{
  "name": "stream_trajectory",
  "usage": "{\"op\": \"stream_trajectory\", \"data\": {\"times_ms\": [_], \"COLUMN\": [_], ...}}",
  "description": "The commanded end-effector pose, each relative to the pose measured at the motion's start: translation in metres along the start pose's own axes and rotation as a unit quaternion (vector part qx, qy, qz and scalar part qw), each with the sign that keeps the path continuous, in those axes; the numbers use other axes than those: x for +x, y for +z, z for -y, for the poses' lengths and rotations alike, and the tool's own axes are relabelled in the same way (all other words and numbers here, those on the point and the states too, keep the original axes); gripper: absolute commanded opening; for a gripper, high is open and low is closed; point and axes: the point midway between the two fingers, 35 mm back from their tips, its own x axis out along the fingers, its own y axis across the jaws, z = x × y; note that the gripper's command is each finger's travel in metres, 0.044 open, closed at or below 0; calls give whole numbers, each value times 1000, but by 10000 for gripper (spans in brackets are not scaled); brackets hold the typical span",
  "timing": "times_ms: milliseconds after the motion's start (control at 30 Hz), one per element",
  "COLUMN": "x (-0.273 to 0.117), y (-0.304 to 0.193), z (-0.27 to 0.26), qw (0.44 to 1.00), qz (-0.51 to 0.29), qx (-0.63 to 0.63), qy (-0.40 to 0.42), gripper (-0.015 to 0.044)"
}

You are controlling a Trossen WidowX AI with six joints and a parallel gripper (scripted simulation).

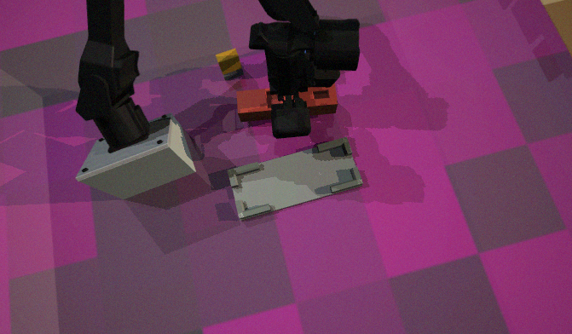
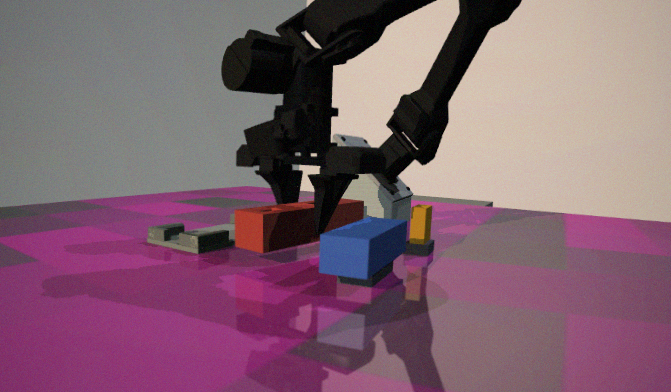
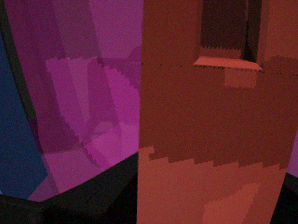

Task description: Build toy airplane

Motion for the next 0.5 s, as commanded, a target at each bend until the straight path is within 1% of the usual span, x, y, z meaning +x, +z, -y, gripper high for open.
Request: {"op": "stream_trajectory", "data": {"times_ms": [0, 467], "x": [-14, -57], "y": [5, 7], "z": [0, 1], "qw": [1000, 1000], "qz": [6, 6], "qx": [-4, -4], "qy": [-3, -5], "gripper": [0, 0]}}
